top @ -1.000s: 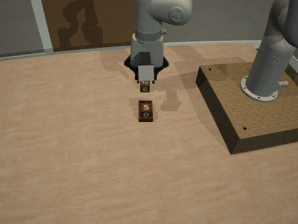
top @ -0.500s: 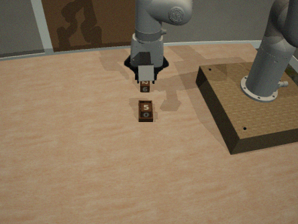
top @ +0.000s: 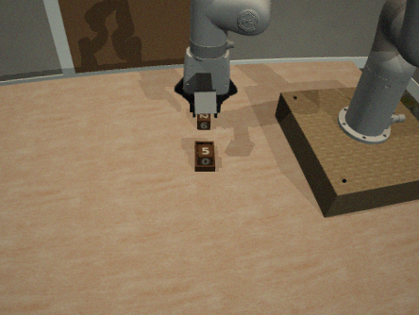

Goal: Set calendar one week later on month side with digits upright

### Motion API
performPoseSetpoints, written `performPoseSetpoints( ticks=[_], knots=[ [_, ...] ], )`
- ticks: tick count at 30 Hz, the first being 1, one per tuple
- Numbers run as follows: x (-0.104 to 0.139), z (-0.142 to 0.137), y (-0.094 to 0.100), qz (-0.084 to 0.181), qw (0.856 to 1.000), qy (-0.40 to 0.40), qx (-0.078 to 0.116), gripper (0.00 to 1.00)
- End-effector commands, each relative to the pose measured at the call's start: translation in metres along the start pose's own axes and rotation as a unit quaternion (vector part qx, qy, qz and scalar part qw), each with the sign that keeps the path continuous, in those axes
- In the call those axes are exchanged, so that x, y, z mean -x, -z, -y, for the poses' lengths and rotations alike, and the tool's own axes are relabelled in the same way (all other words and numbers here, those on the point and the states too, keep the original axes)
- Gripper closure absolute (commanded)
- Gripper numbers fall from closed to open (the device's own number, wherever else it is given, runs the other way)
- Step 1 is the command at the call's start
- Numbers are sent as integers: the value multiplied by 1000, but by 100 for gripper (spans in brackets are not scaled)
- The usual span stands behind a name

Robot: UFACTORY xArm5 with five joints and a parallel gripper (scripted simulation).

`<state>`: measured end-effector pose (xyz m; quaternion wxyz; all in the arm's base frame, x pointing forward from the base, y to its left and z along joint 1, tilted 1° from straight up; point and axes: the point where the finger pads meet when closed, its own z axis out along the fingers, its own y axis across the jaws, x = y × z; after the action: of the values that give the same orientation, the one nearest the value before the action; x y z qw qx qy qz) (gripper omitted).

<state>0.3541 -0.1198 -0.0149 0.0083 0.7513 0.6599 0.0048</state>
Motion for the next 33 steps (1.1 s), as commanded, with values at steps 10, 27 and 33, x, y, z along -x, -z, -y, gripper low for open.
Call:
performPoseSetpoints(
  ticks=[10, 27, 33],
  knots=[
    [0, -1, -7, 0, 1000, 0, 1, 51],
    [0, -1, -27, 0, 1000, 0, 1, 51],
    [0, -1, -27, 0, 1000, 0, 1, 51]
  ],
)
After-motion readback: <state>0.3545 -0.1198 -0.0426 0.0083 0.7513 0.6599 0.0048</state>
